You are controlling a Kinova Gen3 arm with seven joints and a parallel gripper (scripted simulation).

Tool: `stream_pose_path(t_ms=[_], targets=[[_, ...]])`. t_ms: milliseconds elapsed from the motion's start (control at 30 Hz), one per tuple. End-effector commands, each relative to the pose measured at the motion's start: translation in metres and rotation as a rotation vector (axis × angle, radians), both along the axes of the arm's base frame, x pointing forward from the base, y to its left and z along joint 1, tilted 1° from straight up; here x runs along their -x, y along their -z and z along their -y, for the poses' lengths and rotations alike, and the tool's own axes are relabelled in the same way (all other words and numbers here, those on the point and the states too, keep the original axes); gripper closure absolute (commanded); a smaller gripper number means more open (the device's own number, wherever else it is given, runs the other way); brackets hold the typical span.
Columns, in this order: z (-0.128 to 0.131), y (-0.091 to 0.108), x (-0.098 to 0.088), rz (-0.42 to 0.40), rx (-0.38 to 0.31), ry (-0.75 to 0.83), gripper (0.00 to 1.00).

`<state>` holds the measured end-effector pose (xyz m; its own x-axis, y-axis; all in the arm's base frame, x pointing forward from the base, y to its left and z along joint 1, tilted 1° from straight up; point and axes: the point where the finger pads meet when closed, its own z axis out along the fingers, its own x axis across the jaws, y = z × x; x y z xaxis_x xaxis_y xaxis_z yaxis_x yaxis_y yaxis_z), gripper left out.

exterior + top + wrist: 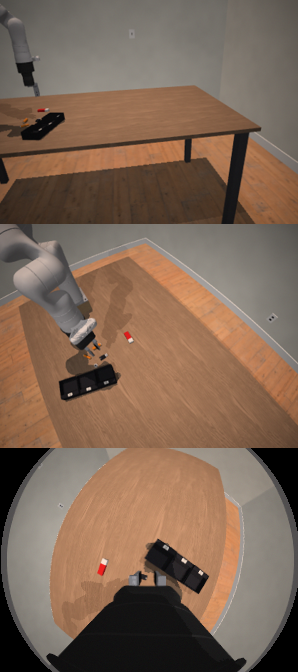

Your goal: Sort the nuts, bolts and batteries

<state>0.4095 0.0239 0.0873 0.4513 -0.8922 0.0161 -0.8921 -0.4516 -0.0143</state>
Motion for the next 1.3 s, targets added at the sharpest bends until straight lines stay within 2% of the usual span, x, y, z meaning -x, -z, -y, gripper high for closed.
stream_pose_path(t_ms=[0, 433, 500, 567, 900, 1267], targets=[[0.007, 0.006, 0.012, -0.01, -0.001, -0.008, 0.4], [0.004, 0.072, 0.098, -0.014, 0.009, -0.658, 0.4], [0.004, 0.074, 0.1, -0.015, 0.01, -0.758, 0.4], [0.004, 0.074, 0.1, -0.015, 0.01, -0.758, 0.4], [0.004, 0.074, 0.1, -0.018, 0.018, -1.258, 0.4], [0.005, 0.074, 0.1, -0.018, 0.018, -1.279, 0.4]])
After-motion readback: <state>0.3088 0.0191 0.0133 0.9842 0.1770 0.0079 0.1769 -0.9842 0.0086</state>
